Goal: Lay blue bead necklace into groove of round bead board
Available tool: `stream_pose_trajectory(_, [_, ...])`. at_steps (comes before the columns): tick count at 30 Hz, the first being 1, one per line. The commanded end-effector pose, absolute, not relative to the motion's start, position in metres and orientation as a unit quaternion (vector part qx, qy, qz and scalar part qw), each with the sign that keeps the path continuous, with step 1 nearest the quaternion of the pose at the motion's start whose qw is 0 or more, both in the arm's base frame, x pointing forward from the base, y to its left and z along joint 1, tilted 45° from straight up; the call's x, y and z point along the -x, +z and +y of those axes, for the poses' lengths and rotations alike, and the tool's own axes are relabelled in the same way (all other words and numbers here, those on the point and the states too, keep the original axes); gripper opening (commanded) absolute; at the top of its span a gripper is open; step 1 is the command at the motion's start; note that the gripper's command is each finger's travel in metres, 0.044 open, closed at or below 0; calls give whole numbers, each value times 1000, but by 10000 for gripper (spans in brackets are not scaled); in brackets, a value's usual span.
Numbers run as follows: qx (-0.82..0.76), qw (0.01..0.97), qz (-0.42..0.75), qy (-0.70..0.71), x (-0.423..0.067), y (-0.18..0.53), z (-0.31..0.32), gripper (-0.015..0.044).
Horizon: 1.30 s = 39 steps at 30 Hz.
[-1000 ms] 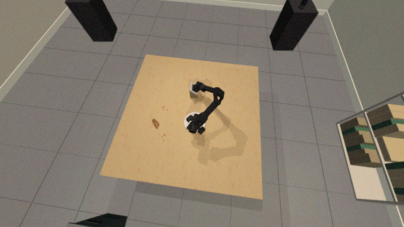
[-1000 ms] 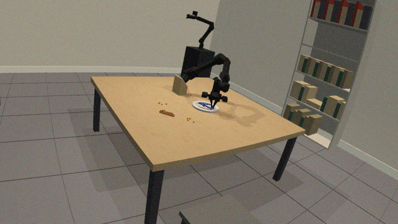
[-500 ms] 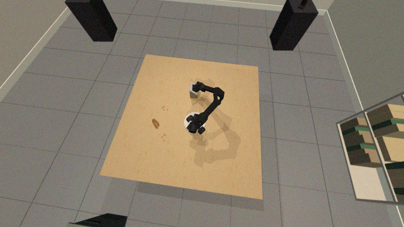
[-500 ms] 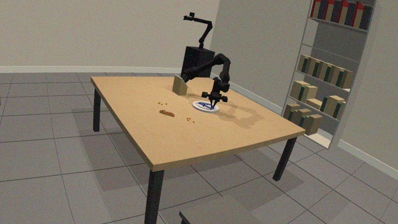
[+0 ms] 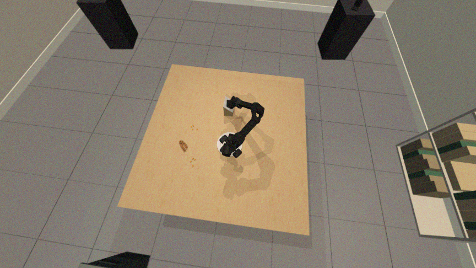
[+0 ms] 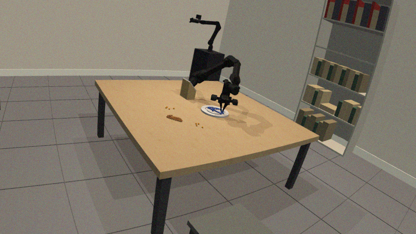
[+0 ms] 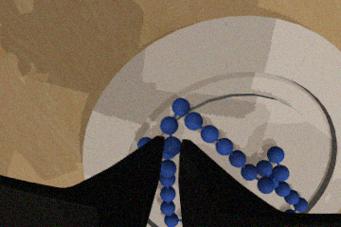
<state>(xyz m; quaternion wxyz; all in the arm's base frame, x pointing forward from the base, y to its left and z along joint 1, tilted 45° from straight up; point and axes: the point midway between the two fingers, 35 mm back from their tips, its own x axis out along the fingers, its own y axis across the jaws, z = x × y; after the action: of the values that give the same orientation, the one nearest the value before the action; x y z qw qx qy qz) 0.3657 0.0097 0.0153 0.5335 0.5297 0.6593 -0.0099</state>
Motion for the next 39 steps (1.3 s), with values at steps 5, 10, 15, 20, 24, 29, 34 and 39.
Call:
stream_pose_trajectory(5, [-529,536,658,-9,-373,21,9,0])
stream_pose_trajectory(10, [-529,536,658,-9,-375,22,10,0])
stream_pose_trajectory(15, [-530,536,658,-9,-375,19,13,0])
stream_pose_trajectory(20, [-530,536,658,-8,-376,13,19,0])
stream_pose_trajectory(24, [-530,536,658,-8,-377,10,21,0])
stream_pose_trajectory(29, [-530,536,658,-8,-377,10,21,0])
stream_pose_trajectory(34, [-530,536,658,-8,-377,10,21,0])
stream_pose_trajectory(39, [-530,536,658,-8,-377,10,21,0])
